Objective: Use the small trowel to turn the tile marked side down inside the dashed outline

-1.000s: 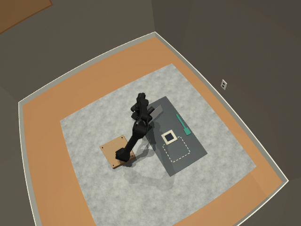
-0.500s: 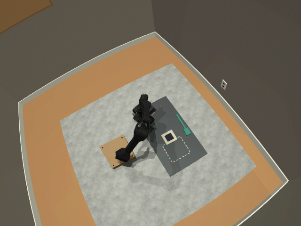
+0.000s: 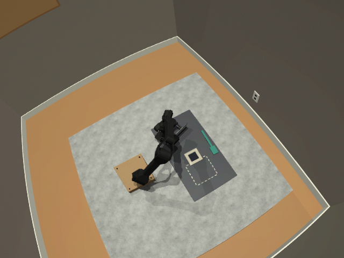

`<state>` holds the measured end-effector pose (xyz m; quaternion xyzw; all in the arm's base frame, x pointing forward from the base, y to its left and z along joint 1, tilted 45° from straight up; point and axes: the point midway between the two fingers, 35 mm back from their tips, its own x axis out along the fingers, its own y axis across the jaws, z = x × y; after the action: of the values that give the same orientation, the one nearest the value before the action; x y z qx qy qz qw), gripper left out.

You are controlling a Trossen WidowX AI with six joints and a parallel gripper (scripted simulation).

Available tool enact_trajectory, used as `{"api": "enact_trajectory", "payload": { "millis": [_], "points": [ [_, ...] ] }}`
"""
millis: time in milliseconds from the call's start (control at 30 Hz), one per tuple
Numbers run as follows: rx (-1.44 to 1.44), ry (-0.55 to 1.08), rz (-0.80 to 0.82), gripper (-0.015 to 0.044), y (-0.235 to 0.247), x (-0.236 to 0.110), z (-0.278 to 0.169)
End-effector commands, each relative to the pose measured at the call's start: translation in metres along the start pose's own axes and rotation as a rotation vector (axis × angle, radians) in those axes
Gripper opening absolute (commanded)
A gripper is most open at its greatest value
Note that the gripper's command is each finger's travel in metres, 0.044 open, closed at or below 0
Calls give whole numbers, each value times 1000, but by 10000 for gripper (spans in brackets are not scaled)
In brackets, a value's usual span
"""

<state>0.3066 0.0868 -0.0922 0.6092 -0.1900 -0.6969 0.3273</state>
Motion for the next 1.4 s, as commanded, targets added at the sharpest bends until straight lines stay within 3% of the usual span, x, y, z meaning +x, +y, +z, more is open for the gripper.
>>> {"api": "enact_trajectory", "payload": {
  "millis": [0, 633, 667, 1033, 1367],
  "points": [
    [-4, 1, 8, 100, 9, 1, 1],
    [1, -1, 4, 100, 32, 0, 0],
    [1, -1, 4, 74, 33, 0, 0],
    [1, -1, 4, 0, 33, 0, 0],
    [1, -1, 4, 0, 33, 0, 0]
  ]
}}
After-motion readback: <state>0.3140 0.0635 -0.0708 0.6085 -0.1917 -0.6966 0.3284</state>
